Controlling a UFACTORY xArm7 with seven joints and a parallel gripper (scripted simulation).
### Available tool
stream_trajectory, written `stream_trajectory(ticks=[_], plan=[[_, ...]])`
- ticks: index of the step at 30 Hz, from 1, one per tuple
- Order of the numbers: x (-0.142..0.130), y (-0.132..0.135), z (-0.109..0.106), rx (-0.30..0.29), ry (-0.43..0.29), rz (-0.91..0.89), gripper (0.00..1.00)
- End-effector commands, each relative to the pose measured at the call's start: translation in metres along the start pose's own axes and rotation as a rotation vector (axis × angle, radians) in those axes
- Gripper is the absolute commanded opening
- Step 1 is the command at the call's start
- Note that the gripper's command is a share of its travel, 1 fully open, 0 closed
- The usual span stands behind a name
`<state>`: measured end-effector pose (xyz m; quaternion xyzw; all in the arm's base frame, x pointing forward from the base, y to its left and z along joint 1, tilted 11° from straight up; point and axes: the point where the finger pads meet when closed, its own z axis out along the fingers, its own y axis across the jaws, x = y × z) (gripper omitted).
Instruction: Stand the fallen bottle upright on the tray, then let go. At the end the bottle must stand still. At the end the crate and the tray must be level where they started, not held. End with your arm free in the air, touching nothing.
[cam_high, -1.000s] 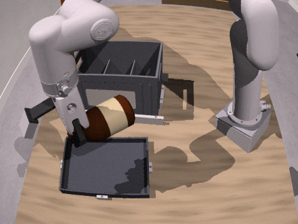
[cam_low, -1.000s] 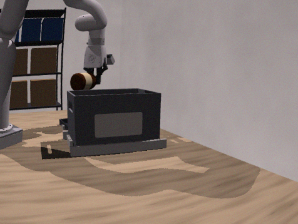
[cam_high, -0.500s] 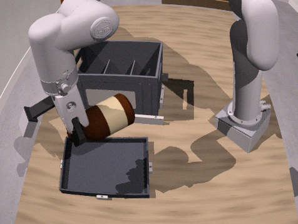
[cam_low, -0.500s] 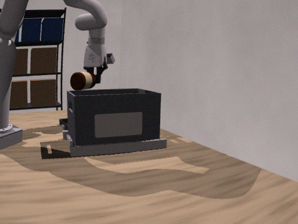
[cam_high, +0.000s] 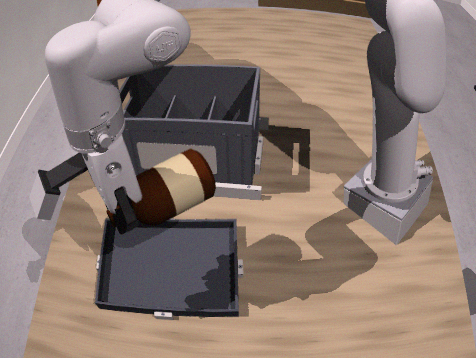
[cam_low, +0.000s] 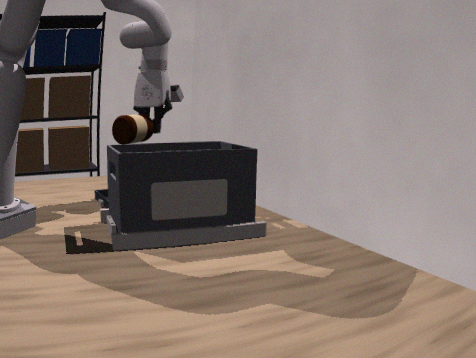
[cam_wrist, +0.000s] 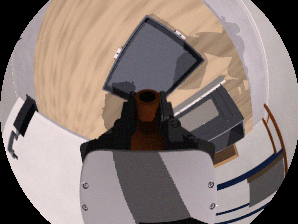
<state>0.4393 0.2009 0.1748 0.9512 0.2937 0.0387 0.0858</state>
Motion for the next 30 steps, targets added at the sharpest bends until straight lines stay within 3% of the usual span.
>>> stream_trajectory(ticks=[1, 12, 30], plan=[[0.0014, 0.0, -0.002, -0.001, 0.005, 0.0, 0.0], [0.0014, 0.0, -0.002, -0.001, 0.005, 0.023, 0.0], [0.0014, 0.0001, -0.002, 0.0, 0.005, 0.239, 0.0]])
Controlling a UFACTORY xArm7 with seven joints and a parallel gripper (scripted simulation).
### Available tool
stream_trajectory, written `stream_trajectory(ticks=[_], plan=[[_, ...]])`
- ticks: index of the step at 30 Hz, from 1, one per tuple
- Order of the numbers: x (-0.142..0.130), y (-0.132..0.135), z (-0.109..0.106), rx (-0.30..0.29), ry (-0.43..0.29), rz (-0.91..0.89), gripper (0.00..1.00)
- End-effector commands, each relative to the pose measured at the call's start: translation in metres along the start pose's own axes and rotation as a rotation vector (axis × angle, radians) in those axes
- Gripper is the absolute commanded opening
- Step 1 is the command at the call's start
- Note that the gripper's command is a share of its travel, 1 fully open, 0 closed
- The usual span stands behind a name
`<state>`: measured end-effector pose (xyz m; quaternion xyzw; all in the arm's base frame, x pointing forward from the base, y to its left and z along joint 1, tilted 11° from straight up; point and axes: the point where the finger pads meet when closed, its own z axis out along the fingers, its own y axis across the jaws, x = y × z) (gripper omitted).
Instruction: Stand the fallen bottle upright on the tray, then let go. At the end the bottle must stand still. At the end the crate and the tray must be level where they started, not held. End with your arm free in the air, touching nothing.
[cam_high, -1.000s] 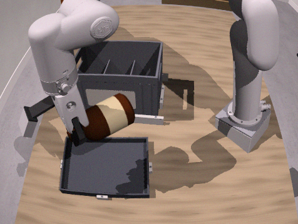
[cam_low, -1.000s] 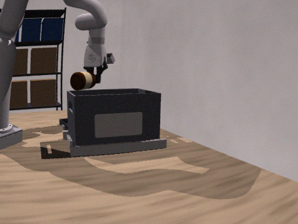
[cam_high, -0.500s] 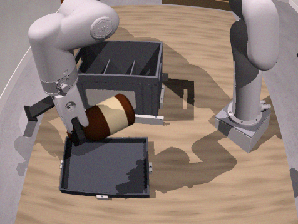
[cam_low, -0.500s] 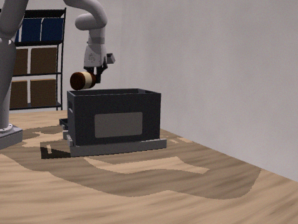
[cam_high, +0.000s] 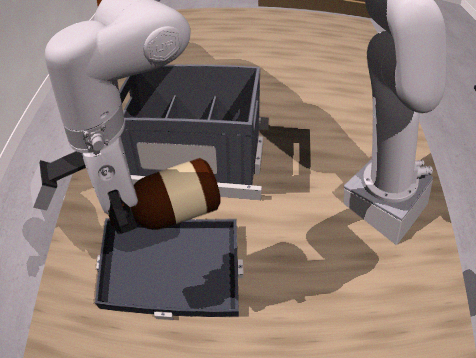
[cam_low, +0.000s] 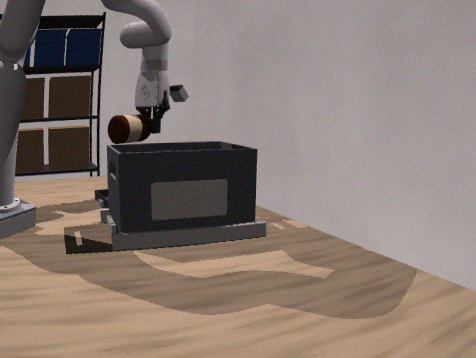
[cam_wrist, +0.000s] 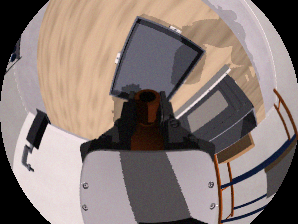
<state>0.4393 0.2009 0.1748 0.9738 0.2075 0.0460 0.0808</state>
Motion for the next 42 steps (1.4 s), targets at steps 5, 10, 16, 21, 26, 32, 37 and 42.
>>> stream_trajectory(ticks=[5, 10, 16, 21, 26, 32, 37, 42], plan=[[0.0014, -0.0002, -0.002, -0.002, 0.005, 0.082, 0.0], [0.0014, -0.0002, -0.002, -0.002, 0.005, 0.082, 0.0], [0.0014, -0.0002, -0.002, -0.002, 0.005, 0.082, 0.0], [0.0014, -0.0002, -0.002, -0.002, 0.005, 0.085, 0.0], [0.0014, -0.0002, -0.002, -0.002, 0.005, 0.105, 0.0], [0.0014, -0.0002, -0.002, -0.002, 0.005, 0.166, 0.0], [0.0014, -0.0002, -0.002, -0.002, 0.005, 0.246, 0.0], [0.0014, -0.0002, -0.002, -0.002, 0.005, 0.312, 0.0]])
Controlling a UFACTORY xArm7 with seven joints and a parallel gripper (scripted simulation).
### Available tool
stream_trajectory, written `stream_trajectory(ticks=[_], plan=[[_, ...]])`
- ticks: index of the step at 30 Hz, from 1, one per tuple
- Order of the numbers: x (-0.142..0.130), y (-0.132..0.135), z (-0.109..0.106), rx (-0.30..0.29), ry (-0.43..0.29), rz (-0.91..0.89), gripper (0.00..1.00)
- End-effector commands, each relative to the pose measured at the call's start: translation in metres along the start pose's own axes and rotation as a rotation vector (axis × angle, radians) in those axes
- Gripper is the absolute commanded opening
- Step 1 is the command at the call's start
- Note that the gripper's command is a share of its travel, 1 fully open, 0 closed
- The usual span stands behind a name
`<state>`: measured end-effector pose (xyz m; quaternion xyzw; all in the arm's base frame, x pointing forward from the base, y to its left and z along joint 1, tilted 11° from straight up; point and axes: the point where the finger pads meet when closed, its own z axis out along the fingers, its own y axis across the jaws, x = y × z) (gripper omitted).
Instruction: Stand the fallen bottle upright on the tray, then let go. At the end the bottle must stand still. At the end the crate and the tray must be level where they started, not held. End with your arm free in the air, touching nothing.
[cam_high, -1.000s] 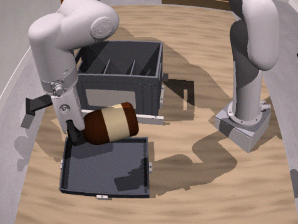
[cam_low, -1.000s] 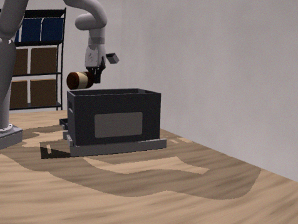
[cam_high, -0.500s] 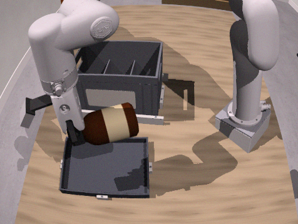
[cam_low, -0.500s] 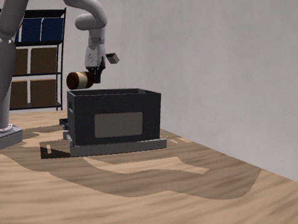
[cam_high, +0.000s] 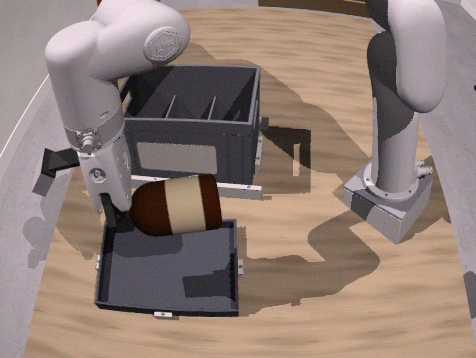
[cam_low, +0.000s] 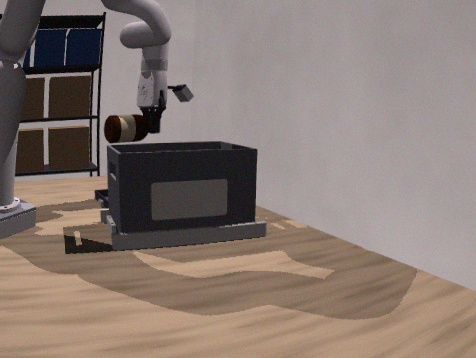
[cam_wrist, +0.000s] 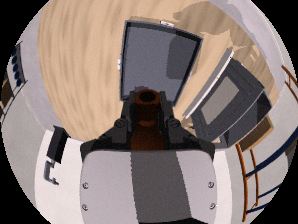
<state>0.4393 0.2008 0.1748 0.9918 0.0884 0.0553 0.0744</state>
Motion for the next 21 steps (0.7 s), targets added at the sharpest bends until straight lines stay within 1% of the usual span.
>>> stream_trajectory(ticks=[1, 7, 21], plan=[[0.0013, -0.0006, -0.002, -0.001, 0.006, 0.07, 0.0], [0.0013, -0.0006, -0.002, -0.001, 0.006, 0.1, 0.0], [0.0013, -0.0006, -0.002, -0.001, 0.006, 0.102, 0.0]])
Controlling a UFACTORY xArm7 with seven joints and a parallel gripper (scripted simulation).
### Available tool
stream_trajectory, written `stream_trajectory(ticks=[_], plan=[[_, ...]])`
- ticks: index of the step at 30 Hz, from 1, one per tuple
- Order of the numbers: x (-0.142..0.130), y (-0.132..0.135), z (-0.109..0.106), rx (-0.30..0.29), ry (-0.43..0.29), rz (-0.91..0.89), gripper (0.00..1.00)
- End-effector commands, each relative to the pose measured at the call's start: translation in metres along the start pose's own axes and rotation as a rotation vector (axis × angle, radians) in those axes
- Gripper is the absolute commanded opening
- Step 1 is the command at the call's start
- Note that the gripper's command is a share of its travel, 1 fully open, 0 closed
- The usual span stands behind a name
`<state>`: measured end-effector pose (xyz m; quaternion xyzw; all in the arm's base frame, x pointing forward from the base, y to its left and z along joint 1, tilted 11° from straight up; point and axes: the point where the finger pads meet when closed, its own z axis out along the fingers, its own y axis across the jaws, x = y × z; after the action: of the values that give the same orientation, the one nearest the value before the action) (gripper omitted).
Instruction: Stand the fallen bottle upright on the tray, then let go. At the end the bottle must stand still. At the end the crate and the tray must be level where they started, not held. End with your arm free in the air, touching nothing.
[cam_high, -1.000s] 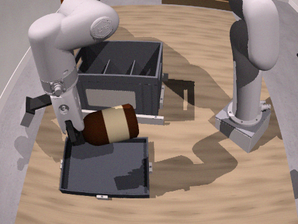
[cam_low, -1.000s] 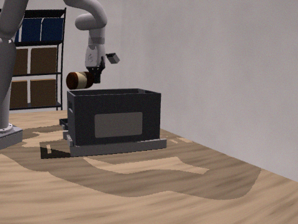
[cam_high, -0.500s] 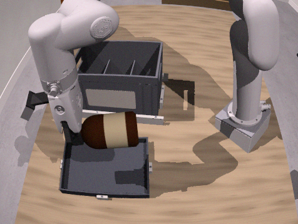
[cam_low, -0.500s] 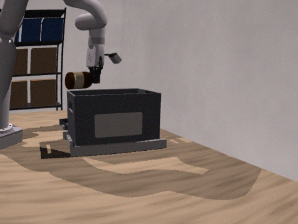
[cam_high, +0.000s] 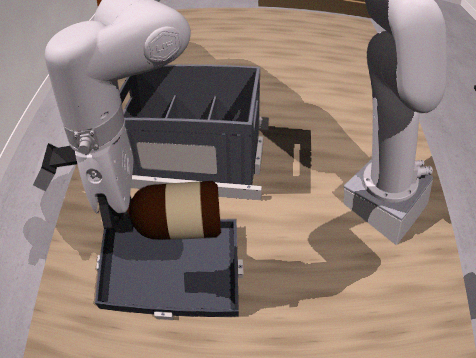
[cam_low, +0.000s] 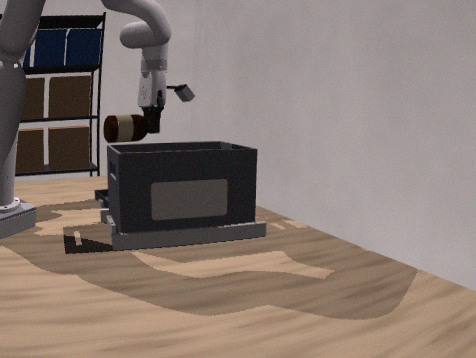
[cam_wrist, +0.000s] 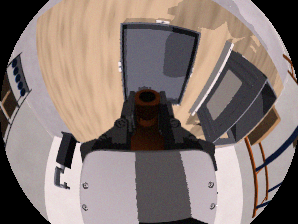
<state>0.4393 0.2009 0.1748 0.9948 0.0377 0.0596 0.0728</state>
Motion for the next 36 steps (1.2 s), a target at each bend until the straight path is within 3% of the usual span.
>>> stream_trajectory(ticks=[1, 26, 36], plan=[[0.0013, -0.0007, -0.002, 0.002, 0.005, 0.0, 0.0], [0.0013, -0.0007, -0.002, 0.002, 0.004, 0.247, 0.0], [0.0013, -0.0007, -0.002, 0.002, 0.004, 0.262, 0.0]])
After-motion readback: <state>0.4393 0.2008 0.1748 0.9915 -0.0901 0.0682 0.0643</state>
